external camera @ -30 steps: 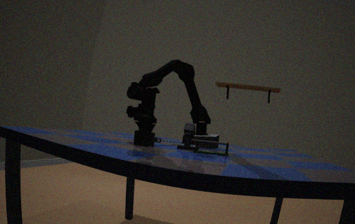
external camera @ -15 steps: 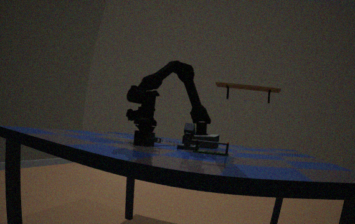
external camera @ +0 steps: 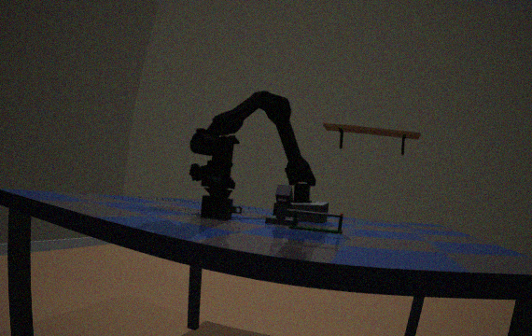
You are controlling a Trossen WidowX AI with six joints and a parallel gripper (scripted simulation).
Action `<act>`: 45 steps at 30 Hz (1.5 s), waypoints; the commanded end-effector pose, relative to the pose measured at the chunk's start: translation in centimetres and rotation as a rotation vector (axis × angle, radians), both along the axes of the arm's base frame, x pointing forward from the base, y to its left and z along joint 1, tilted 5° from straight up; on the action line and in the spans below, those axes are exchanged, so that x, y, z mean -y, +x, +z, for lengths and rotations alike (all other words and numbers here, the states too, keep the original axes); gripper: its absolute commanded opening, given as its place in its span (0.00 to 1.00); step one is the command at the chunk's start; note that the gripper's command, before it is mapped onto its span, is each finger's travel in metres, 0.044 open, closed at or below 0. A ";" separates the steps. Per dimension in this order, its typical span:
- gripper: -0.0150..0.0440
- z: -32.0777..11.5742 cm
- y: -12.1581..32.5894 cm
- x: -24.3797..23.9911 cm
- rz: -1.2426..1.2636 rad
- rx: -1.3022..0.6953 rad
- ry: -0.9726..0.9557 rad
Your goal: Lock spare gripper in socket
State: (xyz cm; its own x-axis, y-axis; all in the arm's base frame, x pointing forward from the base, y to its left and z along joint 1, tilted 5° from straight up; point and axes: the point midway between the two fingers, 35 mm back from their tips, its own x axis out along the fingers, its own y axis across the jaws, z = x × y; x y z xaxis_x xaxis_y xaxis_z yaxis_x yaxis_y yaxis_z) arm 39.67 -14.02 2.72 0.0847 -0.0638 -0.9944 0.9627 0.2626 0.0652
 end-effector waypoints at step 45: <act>0.25 4.2 -1.0 -0.9 -0.786 0.053 0.067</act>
State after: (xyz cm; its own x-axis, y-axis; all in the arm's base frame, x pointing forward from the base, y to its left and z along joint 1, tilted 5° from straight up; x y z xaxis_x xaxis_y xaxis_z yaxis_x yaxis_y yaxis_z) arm 38.68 -13.15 6.59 0.0782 -0.0605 -0.9951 0.8989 -0.4274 0.0967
